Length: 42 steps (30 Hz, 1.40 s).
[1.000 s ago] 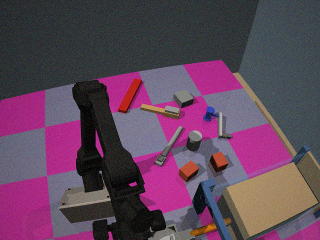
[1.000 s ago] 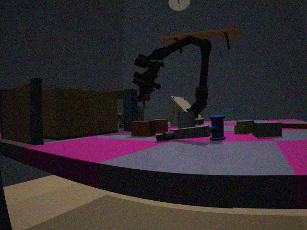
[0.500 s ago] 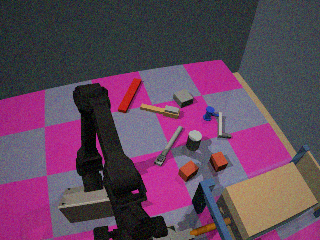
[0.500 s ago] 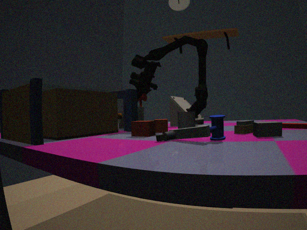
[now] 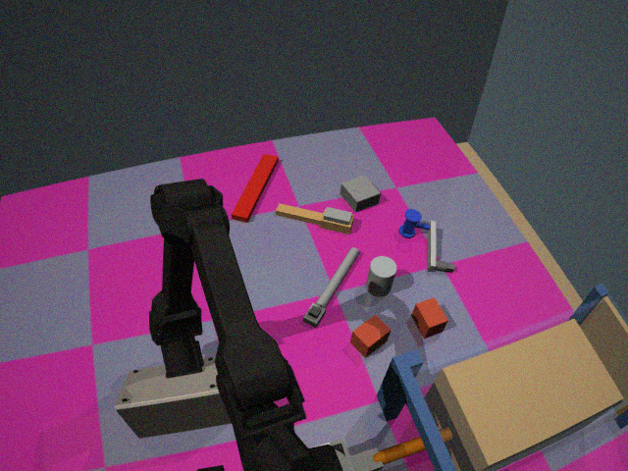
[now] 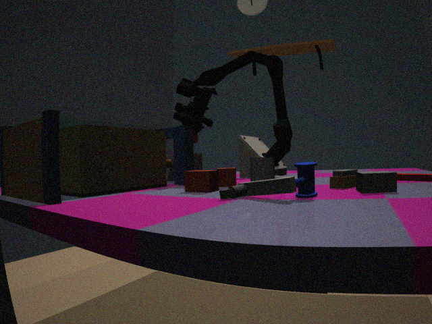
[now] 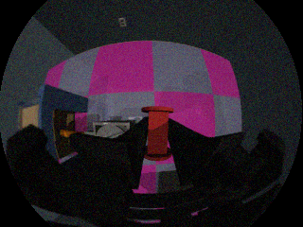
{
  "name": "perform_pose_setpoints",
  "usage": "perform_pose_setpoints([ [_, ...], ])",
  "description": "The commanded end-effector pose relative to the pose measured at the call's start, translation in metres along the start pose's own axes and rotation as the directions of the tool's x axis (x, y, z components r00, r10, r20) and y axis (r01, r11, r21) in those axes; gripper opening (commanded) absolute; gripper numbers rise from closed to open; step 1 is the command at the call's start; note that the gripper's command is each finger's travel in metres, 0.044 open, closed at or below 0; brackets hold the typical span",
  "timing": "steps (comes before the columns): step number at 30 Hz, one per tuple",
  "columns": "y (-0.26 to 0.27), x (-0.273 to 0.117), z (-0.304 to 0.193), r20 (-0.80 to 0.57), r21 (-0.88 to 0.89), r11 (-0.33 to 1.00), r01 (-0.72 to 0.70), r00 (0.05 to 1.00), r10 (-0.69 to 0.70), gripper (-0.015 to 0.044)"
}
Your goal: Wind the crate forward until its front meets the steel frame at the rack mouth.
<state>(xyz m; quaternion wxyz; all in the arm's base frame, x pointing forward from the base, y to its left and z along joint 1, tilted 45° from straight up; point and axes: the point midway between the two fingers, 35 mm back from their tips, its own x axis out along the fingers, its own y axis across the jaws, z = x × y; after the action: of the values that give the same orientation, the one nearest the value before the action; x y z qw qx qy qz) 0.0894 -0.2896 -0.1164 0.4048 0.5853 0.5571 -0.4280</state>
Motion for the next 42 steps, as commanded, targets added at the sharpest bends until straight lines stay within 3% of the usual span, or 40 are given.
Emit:
perform_pose_setpoints([
  [1,0.007,0.012,0.005,-0.012,-0.003,1.0,-0.006,1.0,0.006,0.0],
  [42,0.049,0.027,0.039,-0.01,-0.004,1.0,-0.01,1.0,0.01,0.0],
])
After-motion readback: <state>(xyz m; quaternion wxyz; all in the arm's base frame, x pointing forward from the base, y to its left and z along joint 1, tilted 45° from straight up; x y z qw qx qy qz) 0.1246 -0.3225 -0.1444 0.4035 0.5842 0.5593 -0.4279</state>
